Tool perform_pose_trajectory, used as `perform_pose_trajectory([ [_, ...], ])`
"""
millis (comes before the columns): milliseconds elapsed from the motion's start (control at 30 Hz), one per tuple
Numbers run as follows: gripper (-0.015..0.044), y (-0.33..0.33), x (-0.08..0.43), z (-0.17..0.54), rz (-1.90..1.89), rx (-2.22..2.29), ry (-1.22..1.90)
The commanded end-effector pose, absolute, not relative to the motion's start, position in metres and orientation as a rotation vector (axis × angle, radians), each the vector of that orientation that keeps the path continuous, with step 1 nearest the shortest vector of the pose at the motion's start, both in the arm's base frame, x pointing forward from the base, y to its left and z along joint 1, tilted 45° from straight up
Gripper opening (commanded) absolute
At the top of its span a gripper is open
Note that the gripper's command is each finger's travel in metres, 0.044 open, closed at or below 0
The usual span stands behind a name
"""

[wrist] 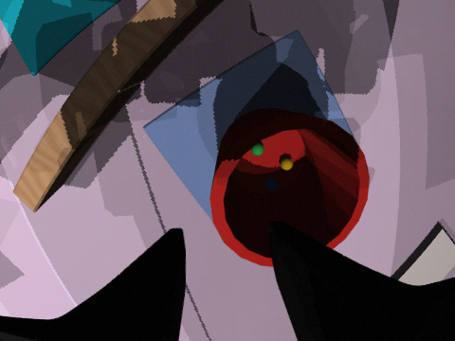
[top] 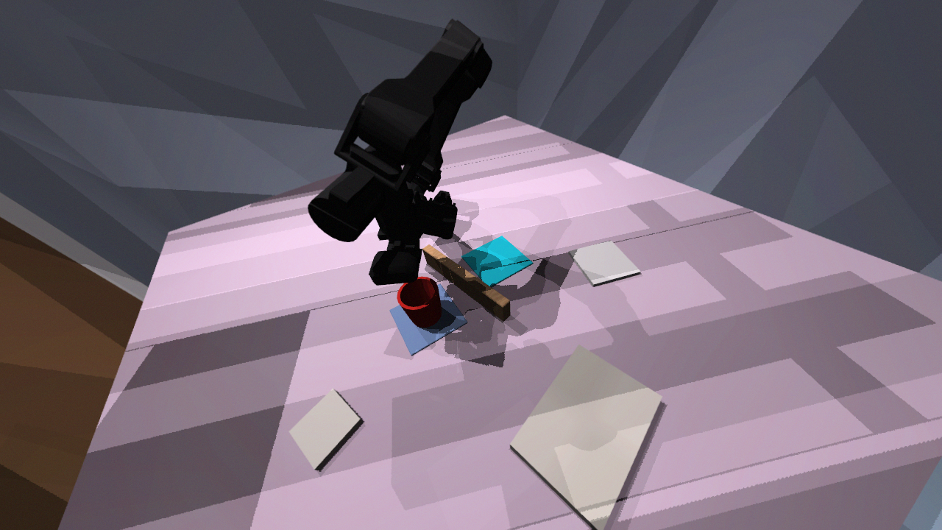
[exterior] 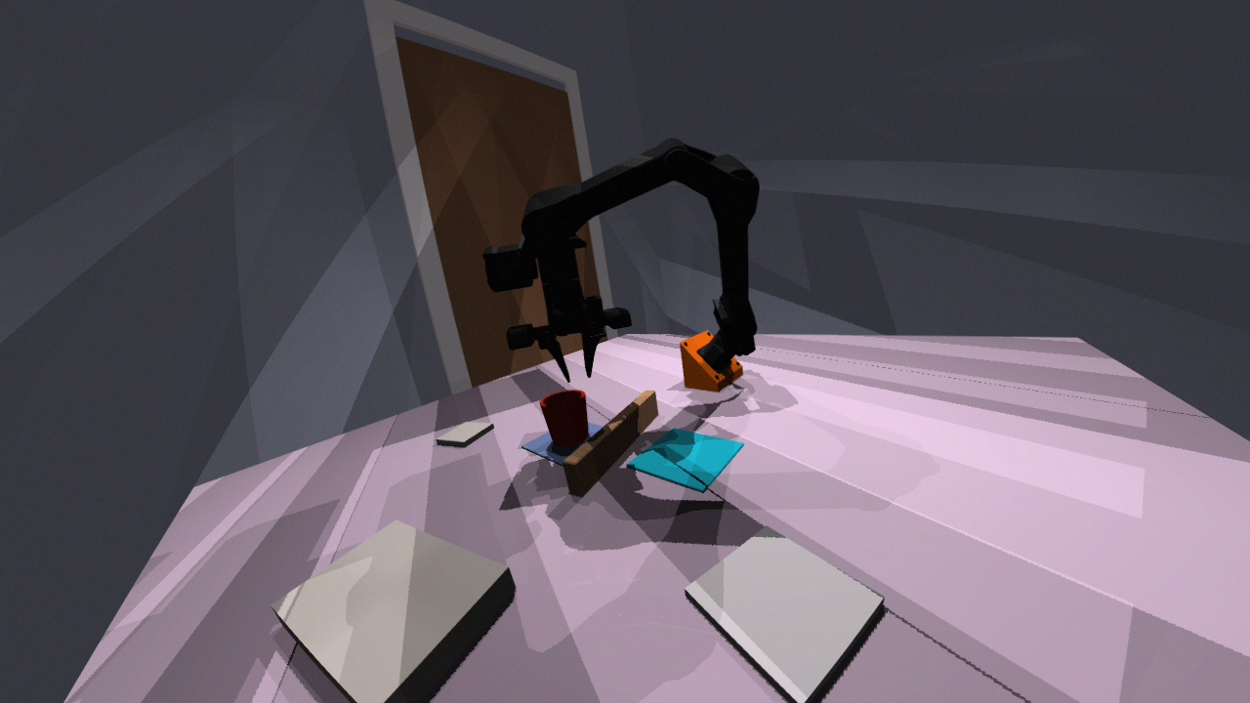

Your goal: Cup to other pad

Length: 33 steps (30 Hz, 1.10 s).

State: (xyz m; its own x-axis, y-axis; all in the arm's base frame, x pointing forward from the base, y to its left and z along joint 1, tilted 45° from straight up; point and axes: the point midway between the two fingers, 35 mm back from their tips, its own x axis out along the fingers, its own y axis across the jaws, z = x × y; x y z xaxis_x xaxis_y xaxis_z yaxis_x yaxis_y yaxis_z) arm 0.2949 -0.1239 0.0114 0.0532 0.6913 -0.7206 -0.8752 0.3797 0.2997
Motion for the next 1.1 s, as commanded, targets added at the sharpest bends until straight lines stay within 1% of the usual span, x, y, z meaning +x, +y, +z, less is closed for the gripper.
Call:
perform_pose_trajectory([
  [0,0.0148,-0.121,0.296,0.008,1.209,-0.241,0.922],
  [1067,0.0148,-0.084,0.299,-0.030,1.209,-0.240,0.920],
])
